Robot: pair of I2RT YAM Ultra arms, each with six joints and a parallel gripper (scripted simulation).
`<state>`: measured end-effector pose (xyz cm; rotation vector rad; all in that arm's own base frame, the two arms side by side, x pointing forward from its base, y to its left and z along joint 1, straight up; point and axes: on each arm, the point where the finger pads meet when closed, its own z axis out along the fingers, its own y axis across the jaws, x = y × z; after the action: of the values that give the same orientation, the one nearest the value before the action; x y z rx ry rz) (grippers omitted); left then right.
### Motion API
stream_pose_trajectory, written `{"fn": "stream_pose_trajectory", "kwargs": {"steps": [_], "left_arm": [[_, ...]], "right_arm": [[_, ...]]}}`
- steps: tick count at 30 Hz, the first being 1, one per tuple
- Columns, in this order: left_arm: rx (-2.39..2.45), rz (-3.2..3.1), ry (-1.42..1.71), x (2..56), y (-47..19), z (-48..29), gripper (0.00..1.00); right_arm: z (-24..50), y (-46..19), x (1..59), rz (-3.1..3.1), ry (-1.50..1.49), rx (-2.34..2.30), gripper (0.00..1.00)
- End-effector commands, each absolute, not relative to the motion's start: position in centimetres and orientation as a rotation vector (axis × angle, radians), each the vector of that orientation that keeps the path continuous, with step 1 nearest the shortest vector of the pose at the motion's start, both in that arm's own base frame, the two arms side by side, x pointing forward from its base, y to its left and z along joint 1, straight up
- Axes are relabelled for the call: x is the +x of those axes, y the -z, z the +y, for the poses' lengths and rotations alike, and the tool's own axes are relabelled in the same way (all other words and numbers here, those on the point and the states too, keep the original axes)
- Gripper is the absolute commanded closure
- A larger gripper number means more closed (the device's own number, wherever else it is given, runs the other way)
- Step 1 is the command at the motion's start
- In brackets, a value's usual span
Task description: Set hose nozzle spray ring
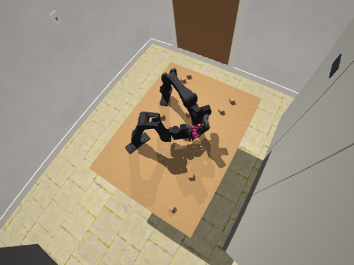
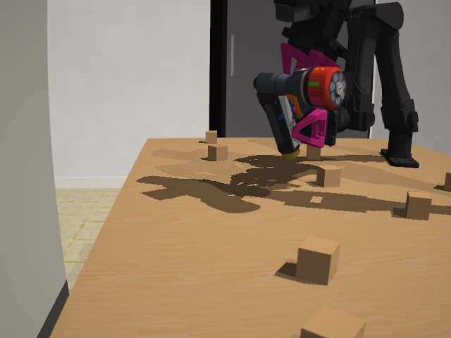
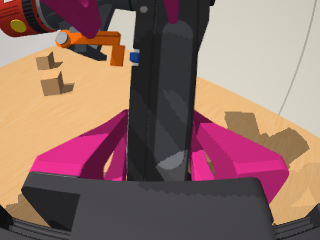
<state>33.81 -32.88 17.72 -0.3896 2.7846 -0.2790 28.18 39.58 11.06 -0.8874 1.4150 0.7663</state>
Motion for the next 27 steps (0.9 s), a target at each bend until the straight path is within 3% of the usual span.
{"fn": "stream_pose_trajectory", "kwargs": {"steps": [1,3,27], "left_arm": [[-0.409,2.772,0.290,34.6,-17.4,-32.9,0.63],[-0.386,2.727,0.360,34.2,-19.9,-33.2,0.63],[-0.384,2.730,0.352,34.4,-19.5,-33.5,0.63]], "right_arm": [[40.1,-16.6,27.8,1.243,-0.821,-0.824,0.64],[40.1,-16.6,27.8,1.243,-0.821,-0.824,0.64],[40.2,-16.6,27.8,1.242,-0.822,-0.824,0.64]]}}
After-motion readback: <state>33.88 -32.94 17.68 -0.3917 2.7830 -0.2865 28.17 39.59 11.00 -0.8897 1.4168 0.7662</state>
